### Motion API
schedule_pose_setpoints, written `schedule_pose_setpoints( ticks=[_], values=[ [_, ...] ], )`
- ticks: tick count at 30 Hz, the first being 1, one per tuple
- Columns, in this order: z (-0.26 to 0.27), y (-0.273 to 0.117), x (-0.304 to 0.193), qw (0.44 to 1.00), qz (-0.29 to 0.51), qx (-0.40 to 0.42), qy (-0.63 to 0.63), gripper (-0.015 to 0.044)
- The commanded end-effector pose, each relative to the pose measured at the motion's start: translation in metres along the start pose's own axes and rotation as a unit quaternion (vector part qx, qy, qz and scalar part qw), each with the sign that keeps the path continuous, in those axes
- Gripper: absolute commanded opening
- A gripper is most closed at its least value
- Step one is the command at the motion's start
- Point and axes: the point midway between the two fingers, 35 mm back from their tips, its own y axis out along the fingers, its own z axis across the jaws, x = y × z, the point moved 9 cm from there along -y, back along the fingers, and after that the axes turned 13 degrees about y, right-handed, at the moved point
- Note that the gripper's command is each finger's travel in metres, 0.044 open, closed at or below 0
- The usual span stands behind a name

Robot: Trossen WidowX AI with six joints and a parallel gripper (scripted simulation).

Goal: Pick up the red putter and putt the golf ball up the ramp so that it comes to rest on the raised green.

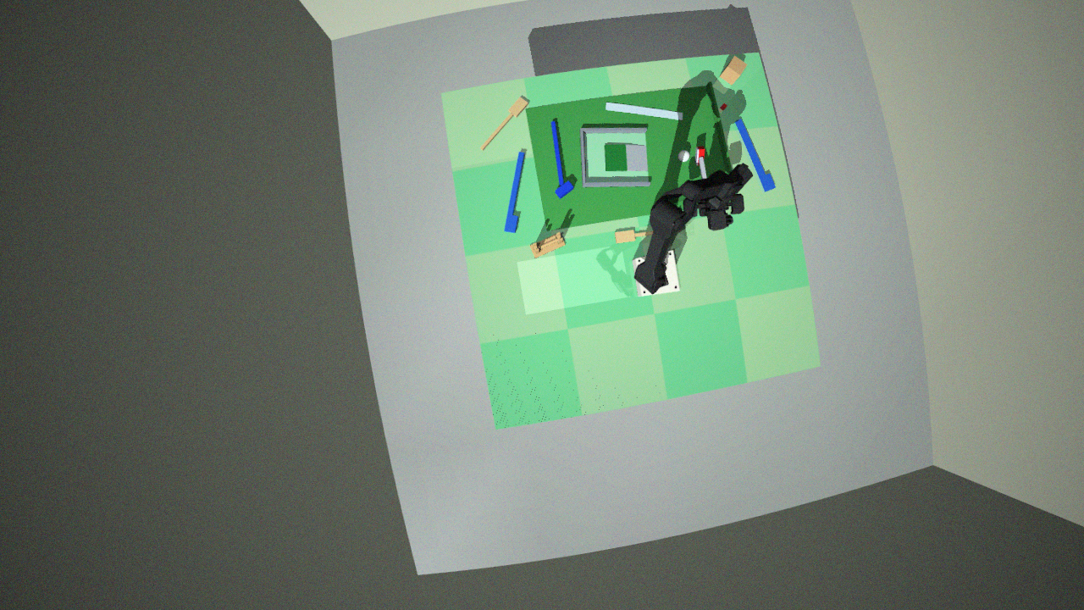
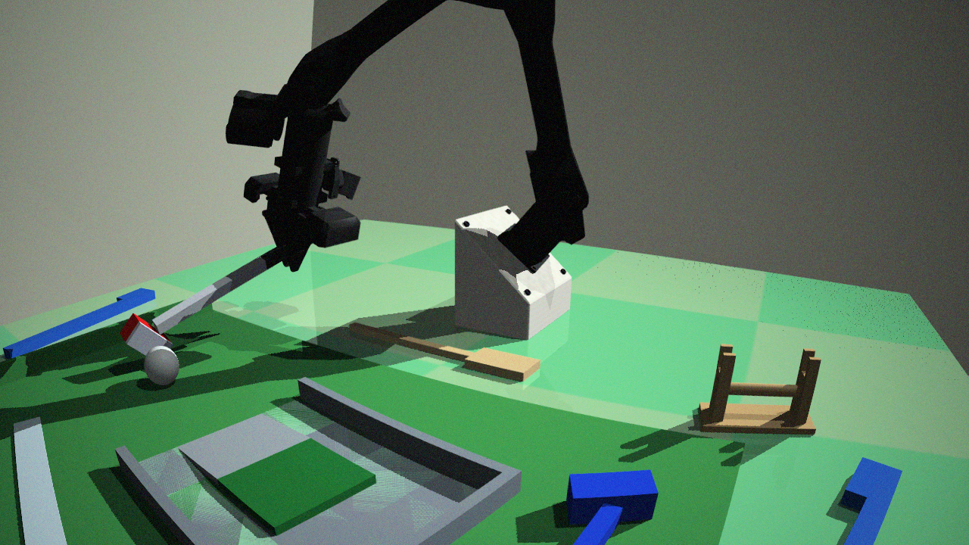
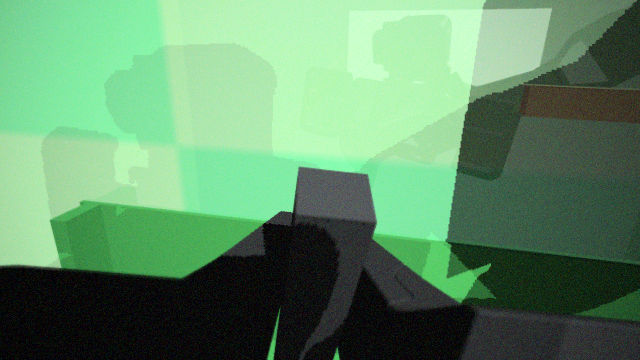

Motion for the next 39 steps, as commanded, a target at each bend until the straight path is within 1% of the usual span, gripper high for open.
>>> schedule_pose_setpoints(
  ticks=[1, 8, 16, 28, 30, 33, 37, 39],
  values=[
    [0.0, -0.001, 0.0, 1.0, 0.001, 0.0, 0.0, 0.0],
    [0.002, 0.0, -0.001, 1.0, 0.001, 0.0, 0.0, 0.0],
    [0.029, 0.01, -0.006, 1.0, 0.004, 0.0, 0.004, 0.0],
    [0.025, 0.01, -0.004, 1.0, 0.001, -0.003, 0.007, 0.0],
    [0.007, 0.003, -0.004, 1.0, 0.002, -0.002, 0.006, 0.0],
    [-0.035, -0.011, 0.0, 1.0, 0.002, -0.002, 0.006, 0.0],
    [-0.088, -0.023, 0.015, 1.0, 0.002, -0.004, 0.005, 0.0],
    [-0.103, -0.026, 0.022, 1.0, 0.002, -0.005, 0.004, 0.0]
  ],
)
